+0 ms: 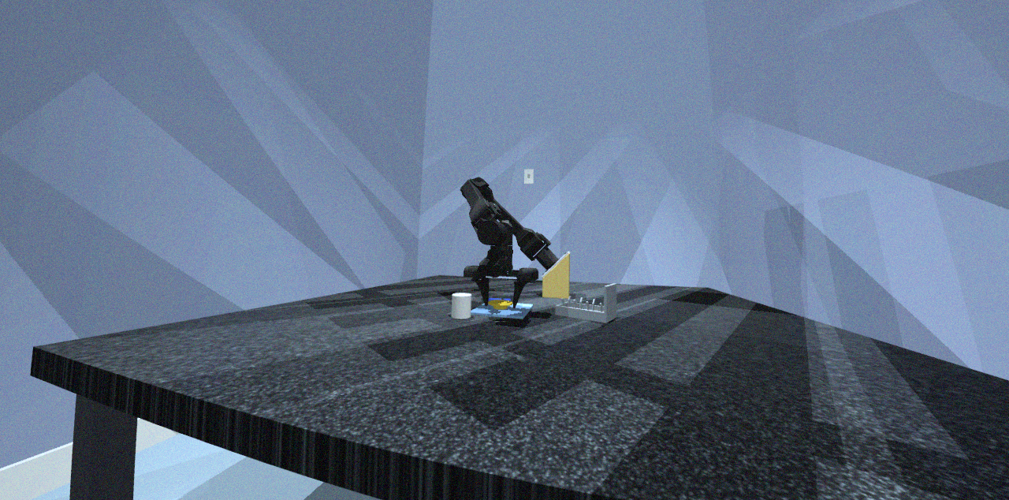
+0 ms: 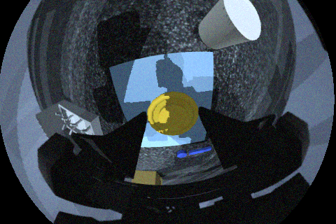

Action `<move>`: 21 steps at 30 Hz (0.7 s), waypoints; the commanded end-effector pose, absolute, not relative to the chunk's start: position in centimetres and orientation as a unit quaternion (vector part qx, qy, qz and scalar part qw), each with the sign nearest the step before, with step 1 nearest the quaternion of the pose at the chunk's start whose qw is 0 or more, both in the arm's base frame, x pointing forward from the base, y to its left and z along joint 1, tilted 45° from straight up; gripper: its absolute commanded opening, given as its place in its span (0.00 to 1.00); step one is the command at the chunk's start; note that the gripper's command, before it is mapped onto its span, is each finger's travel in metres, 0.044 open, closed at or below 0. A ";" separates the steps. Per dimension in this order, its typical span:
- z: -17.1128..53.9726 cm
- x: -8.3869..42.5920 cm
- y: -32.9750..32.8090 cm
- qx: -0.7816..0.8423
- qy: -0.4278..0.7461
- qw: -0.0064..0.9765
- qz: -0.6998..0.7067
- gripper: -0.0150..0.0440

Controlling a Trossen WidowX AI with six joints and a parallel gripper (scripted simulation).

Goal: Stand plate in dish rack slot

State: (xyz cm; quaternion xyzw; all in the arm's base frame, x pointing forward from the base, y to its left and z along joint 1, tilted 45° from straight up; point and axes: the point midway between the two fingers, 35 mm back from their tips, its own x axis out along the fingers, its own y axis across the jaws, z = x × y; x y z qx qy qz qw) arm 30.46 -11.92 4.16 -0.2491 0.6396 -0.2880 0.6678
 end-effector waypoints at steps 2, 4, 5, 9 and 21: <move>4.0 30.4 -12.0 -0.252 0.641 0.666 -0.288 0.83; 4.0 30.4 -12.0 -0.252 0.641 0.666 -0.288 0.80; 4.0 30.4 -12.0 -0.252 0.641 0.666 -0.288 0.79; 4.0 30.4 -12.0 -0.252 0.641 0.666 -0.288 0.75; 6.3 31.3 -9.2 -0.247 0.642 0.668 -0.283 0.28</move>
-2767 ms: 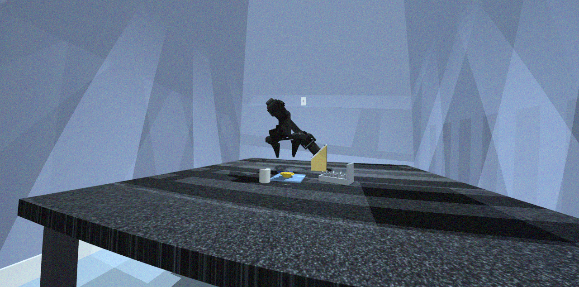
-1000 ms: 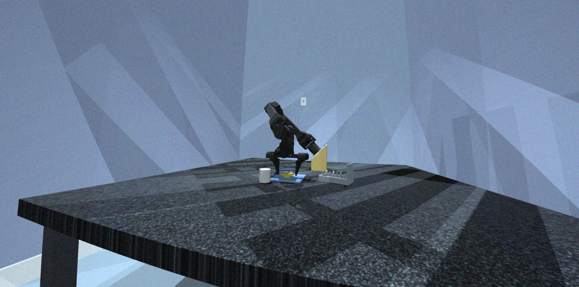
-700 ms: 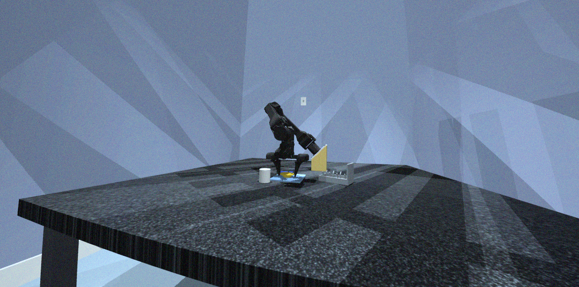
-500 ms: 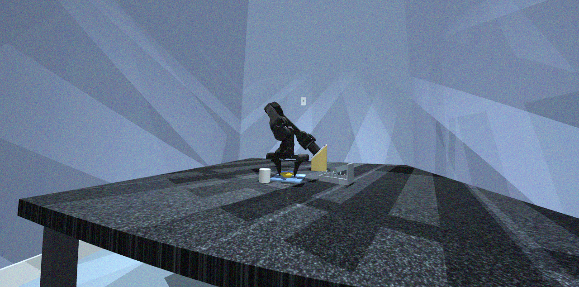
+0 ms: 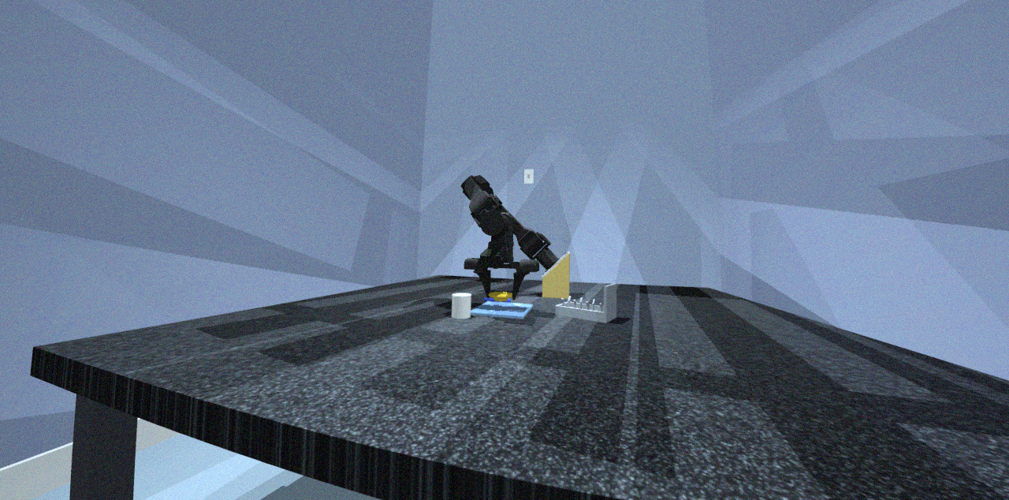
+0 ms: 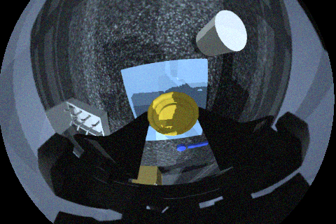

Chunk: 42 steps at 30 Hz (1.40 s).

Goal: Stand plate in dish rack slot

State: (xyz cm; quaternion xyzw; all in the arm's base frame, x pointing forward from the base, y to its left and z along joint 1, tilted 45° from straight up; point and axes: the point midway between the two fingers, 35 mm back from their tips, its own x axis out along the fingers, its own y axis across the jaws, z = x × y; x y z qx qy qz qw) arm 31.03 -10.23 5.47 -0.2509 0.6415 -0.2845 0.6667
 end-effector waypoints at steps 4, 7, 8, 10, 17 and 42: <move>7.5 31.7 -7.8 -0.246 0.643 0.669 -0.281 0.25; 8.5 31.9 -6.7 -0.246 0.643 0.669 -0.280 0.25; 8.8 31.9 -6.4 -0.245 0.643 0.669 -0.280 0.25; 9.4 32.0 -5.7 -0.245 0.643 0.669 -0.280 0.25; 11.5 32.2 -3.6 -0.245 0.644 0.668 -0.280 0.25; 11.7 29.4 5.1 -0.185 0.616 0.687 -0.337 0.25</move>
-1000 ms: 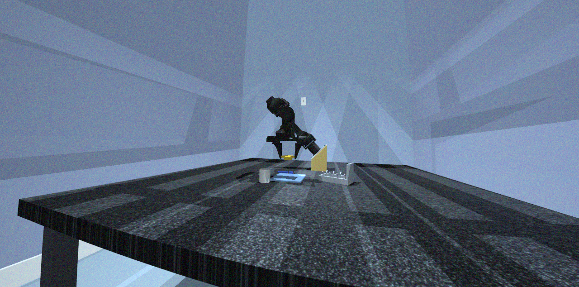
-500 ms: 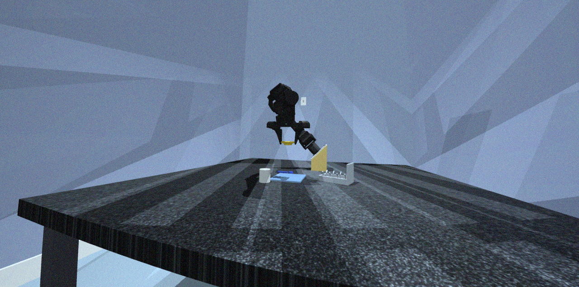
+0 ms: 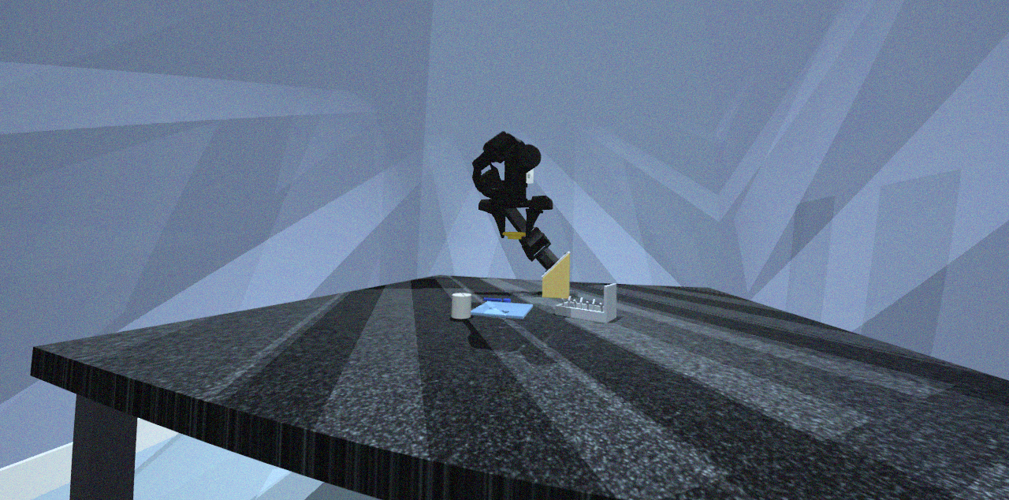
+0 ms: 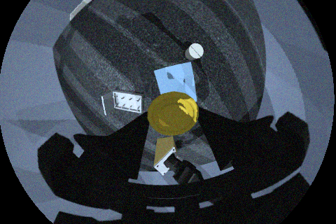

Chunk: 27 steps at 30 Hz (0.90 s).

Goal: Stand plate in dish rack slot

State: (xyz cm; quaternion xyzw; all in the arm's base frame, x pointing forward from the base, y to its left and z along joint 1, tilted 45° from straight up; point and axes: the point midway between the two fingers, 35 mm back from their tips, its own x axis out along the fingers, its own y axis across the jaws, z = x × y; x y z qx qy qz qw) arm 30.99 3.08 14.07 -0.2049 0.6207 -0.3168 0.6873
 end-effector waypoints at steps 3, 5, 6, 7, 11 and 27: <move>9.6 27.2 7.1 -0.151 0.599 0.695 -0.368 0.25; 8.4 25.8 8.1 -0.131 0.586 0.699 -0.388 0.25; 8.1 25.4 8.4 -0.126 0.583 0.699 -0.394 0.25; 8.0 25.3 8.4 -0.124 0.582 0.700 -0.396 0.25; 8.0 25.3 8.4 -0.124 0.582 0.700 -0.396 0.25; 4.3 24.7 6.5 -0.123 0.699 0.645 -0.282 0.25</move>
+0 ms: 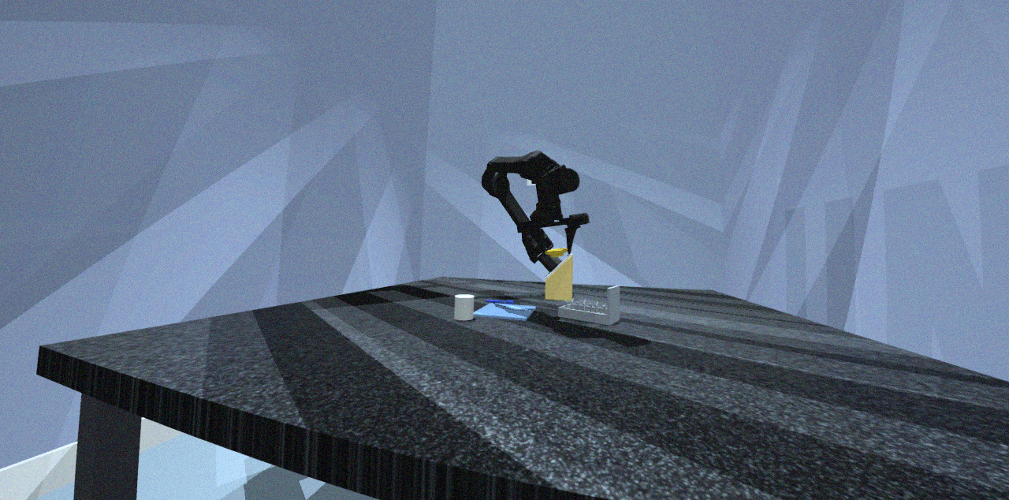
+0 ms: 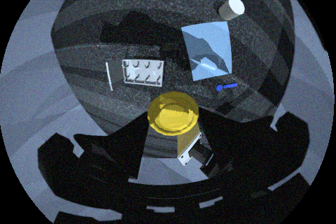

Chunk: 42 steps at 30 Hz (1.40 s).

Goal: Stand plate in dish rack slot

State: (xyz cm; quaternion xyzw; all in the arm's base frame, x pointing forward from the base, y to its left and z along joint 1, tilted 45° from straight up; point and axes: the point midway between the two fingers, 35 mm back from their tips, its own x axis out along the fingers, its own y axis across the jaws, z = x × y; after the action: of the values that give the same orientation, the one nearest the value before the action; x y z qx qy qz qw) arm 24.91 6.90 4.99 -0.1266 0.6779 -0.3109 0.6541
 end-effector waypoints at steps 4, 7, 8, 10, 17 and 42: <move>3.3 24.6 6.0 -0.120 0.725 0.634 -0.241 0.25; 2.6 24.5 5.7 -0.116 0.742 0.627 -0.208 0.25; 2.4 24.5 5.6 -0.115 0.747 0.625 -0.196 0.25; 2.0 24.4 5.5 -0.112 0.756 0.622 -0.173 0.25; 0.5 24.4 4.9 -0.102 0.776 0.616 -0.087 0.25; -3.0 24.9 3.2 -0.096 0.715 0.656 0.220 0.25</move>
State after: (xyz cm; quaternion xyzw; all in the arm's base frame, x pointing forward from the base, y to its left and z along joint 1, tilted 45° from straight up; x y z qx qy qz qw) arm 24.82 3.40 -2.84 -0.0928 0.7350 0.1859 0.6454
